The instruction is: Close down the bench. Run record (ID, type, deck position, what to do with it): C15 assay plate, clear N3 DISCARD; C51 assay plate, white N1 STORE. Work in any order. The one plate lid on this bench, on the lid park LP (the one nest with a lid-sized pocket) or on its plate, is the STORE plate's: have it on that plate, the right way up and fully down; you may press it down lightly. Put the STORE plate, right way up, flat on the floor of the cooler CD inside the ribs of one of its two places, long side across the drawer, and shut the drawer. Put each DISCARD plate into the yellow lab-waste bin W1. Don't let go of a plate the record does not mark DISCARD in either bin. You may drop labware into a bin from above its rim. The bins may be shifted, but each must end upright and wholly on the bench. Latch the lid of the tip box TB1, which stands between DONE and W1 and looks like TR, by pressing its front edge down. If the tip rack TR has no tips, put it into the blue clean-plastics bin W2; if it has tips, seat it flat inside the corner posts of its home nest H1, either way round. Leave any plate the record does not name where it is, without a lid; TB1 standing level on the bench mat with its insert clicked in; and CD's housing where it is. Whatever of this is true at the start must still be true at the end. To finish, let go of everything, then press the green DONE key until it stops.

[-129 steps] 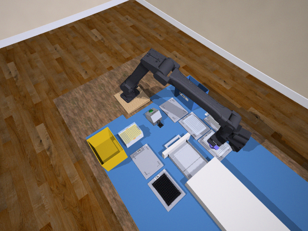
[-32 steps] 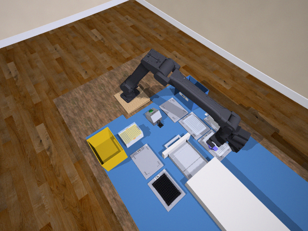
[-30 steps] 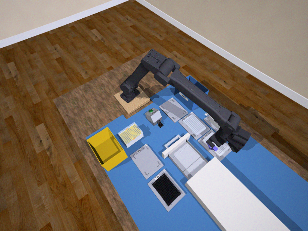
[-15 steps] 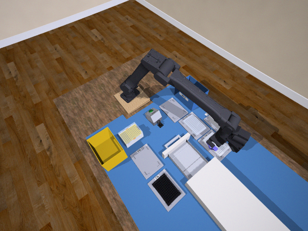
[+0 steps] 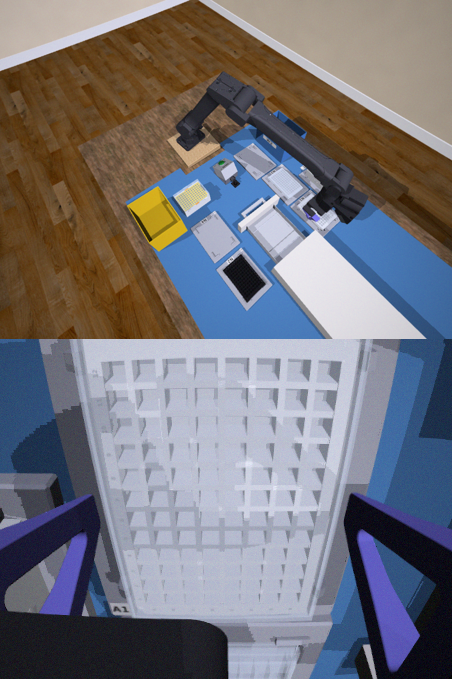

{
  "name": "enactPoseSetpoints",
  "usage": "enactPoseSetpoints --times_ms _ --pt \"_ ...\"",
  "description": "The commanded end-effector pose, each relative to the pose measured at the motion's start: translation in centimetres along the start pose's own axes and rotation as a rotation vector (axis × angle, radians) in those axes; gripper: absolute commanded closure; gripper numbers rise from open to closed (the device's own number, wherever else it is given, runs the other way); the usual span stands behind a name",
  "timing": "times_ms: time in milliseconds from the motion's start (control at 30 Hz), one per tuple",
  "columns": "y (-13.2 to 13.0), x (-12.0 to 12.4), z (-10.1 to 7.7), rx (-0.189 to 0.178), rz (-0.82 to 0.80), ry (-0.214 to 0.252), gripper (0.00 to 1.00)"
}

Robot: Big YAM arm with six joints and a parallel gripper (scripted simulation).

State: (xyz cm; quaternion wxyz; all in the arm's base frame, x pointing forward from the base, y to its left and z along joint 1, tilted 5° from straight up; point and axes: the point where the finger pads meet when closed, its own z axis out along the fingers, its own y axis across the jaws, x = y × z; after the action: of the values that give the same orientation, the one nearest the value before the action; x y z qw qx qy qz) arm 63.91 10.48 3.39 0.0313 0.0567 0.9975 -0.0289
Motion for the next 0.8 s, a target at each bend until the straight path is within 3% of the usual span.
enactPoseSetpoints --times_ms 0,100,200,267,333,367,400,433,500,600,667,767 --pt "-0.5 -1.5 -0.5 -0.010 0.008 -0.027 0.00" --pt "-0.5 -1.5 -0.5 -0.010 0.008 -0.027 0.00" --pt "-0.3 -2.6 -4.2 -0.024 0.012 -0.074 0.00" --pt "-0.3 -2.7 -5.5 -0.028 0.013 -0.089 0.00" --pt "-0.3 -2.7 -5.5 -0.028 0.013 -0.089 0.00" --pt "-0.2 -2.3 -2.7 -0.015 0.009 -0.046 0.00" --pt "-0.1 -2.3 -3.2 -0.017 0.010 -0.051 0.00" --pt "-0.5 -0.6 -2.2 -0.006 0.007 -0.013 0.00" --pt "-0.3 -1.0 -3.0 -0.010 0.008 -0.028 0.00" --pt "0.0 -2.5 -6.5 -0.029 0.012 -0.089 0.00" --pt "0.1 -2.5 -6.9 -0.029 0.012 -0.090 0.00" --pt "0.2 -2.3 -5.7 -0.022 0.010 -0.066 0.00"
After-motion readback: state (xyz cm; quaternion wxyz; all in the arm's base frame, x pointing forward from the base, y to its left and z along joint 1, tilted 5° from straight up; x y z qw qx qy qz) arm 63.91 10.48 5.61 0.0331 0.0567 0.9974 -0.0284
